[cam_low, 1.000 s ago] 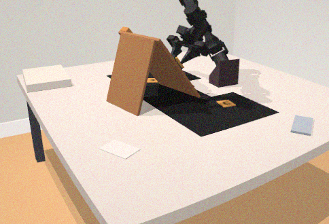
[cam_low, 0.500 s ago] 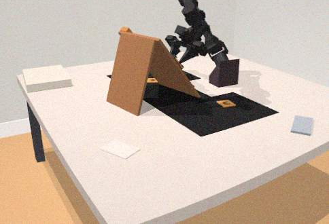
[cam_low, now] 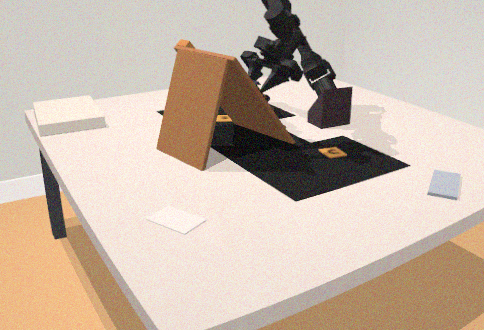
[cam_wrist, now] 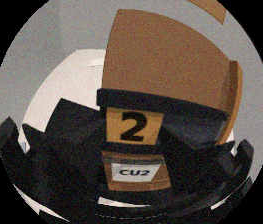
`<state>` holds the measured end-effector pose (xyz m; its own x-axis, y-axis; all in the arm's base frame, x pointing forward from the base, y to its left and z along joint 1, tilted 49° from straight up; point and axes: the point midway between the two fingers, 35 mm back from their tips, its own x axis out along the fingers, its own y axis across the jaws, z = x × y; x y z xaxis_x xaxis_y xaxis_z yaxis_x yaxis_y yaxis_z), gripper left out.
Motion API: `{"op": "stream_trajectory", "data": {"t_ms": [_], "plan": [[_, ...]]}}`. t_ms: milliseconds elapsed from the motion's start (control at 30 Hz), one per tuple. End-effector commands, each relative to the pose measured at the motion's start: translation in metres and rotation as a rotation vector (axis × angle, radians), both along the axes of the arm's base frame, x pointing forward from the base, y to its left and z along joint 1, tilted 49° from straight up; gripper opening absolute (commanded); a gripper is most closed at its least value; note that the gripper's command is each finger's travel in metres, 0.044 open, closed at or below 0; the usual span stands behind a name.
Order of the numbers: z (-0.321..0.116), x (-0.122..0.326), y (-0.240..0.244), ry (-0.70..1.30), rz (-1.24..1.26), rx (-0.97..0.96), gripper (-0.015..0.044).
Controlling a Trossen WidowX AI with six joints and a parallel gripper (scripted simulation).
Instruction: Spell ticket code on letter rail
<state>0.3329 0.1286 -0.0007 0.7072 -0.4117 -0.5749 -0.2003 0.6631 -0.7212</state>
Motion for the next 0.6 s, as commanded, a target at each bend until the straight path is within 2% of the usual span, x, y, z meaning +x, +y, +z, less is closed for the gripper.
{"op": "stream_trajectory", "data": {"t_ms": [0, 567], "plan": [[0.0039, 0.0006, -0.0012, 0.000, 0.004, 0.004, 0.0000], [0.0119, 0.0027, -0.0091, 0.000, 0.004, 0.003, 0.0000]]}}
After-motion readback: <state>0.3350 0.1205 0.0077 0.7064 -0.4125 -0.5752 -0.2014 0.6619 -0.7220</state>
